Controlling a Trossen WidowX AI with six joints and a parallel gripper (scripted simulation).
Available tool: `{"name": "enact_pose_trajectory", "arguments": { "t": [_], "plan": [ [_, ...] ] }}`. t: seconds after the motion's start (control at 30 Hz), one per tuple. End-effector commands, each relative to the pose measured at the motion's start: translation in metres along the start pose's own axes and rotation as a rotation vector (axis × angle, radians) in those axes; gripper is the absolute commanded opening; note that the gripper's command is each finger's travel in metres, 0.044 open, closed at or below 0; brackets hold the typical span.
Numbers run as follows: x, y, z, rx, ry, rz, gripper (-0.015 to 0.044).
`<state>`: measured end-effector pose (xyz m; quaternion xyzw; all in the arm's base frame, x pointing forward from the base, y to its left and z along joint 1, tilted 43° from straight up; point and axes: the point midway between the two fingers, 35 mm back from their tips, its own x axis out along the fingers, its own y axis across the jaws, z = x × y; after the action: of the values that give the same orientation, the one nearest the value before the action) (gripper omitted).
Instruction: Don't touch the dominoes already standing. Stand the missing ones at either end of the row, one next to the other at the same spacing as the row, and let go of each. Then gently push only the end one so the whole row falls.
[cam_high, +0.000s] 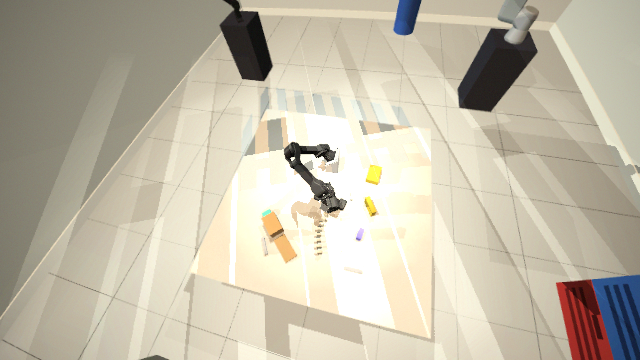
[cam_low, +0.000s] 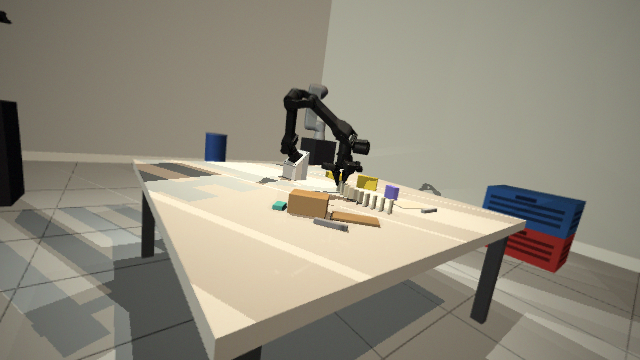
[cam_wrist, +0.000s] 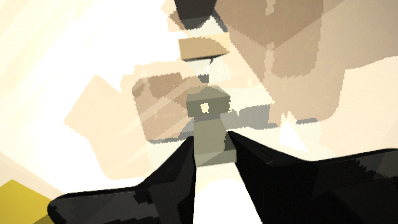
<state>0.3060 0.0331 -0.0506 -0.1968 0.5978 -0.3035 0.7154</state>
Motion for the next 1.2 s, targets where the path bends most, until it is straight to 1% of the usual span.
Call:
{"name": "enact_pose_trajectory", "arguments": {
  "t": [0.0, 0.3, 0.33, 0.43, 0.47, 0.63, 0.73, 1.0, 1.1, 1.17],
  "plan": [
    [0.001, -0.001, -0.001, -0.004, 0.001, -0.005, 0.0186],
    [0.001, -0.001, -0.001, -0.004, 0.001, -0.005, 0.0422],
    [0.001, -0.001, -0.001, -0.004, 0.001, -0.005, 0.0440],
    [-0.001, 0.000, 0.000, -0.004, 0.001, -0.004, 0.0440],
    [-0.010, 0.001, 0.001, -0.004, 0.001, -0.001, 0.0440],
    [-0.097, 0.005, 0.004, -0.003, 0.003, 0.007, 0.0440],
    [-0.128, 0.001, 0.000, -0.002, 0.004, 0.004, 0.0440],
    [-0.127, 0.006, -0.004, -0.015, 0.004, 0.004, 0.0440],
    [-0.114, 0.030, -0.020, -0.079, 0.005, 0.006, 0.0440],
    [-0.099, 0.053, -0.041, -0.151, 0.007, 0.007, 0.0440]
  ]
}}
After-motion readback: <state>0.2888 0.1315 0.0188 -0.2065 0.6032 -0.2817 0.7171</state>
